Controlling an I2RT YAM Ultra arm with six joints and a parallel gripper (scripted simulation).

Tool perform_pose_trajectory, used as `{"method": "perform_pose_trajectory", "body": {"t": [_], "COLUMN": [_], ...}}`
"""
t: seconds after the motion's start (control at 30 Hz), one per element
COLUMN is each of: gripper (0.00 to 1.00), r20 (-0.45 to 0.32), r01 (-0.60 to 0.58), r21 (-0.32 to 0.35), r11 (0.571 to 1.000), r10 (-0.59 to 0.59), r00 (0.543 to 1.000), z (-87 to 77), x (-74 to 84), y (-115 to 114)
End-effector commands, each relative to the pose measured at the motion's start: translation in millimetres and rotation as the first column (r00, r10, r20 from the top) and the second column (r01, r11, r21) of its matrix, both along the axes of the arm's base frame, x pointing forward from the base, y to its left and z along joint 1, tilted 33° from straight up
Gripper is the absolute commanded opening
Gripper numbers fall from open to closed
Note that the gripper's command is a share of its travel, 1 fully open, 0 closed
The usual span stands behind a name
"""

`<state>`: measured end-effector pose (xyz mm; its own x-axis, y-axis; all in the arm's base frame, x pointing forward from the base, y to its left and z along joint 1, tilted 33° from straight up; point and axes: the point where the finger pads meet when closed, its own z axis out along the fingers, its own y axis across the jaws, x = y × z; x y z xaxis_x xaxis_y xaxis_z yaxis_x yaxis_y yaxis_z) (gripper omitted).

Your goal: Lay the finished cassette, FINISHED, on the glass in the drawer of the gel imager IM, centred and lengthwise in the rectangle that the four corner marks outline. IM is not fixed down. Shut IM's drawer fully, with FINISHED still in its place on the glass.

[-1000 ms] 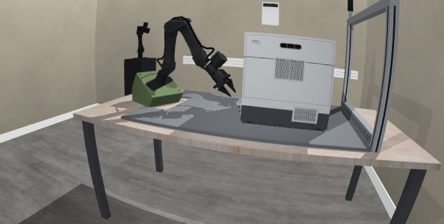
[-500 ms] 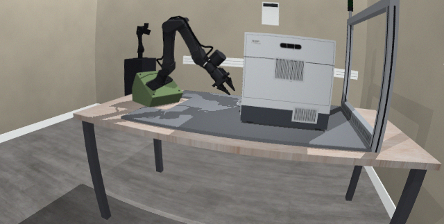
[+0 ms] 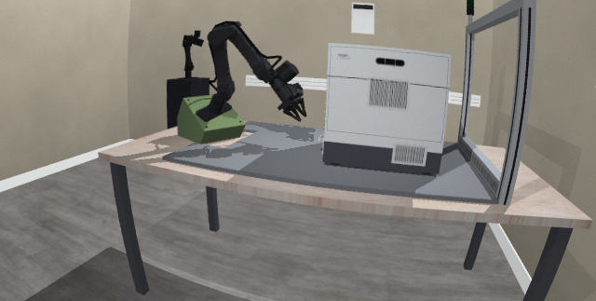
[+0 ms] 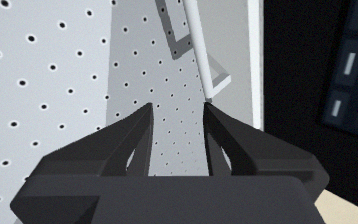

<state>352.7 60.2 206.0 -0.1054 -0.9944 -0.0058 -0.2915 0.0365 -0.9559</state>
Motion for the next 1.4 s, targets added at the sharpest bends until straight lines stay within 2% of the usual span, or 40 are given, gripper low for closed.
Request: {"method": "perform_pose_trajectory", "body": {"t": [0.0,0.23,0.3,0.33,0.47,0.53,0.73,0.8,0.87,1.13,1.37], "gripper": [0.35,0.35,0.35,0.35,0.35,0.35,0.35,0.35,0.35,0.35,0.35], "r20": [-0.07,-0.164,-0.164,-0.203,-0.241,-0.293,-0.402,-0.436,-0.436,-0.571,-0.684], "r01": [0.136,0.283,0.283,0.313,0.386,0.438,0.552,0.589,0.589,0.726,0.804], "r21": [0.13,0.285,0.285,0.279,0.381,0.385,0.473,0.495,0.495,0.552,0.56], "r11": [0.982,0.916,0.916,0.908,0.84,0.812,0.687,0.639,0.639,0.411,0.201], "r10": [-0.128,-0.244,-0.244,-0.263,-0.313,-0.342,-0.389,-0.404,-0.404,-0.448,-0.435], "r00": [0.989,0.956,0.956,0.943,0.919,0.893,0.829,0.804,0.804,0.688,0.585], "z": [-6.7,-22.1,-22.1,-33.6,-33.1,-45.7,-59.5,-60.7,-60.7,-60.7,-60.6], "x": [-21.4,-53.0,-53.0,-55.7,-75.5,-83.1,-111.2,-113.8,-113.8,-112.9,-112.9], "y": [-7,-10,-10,-9,-12,-12,-12,-13,-13,-17,-18]}}
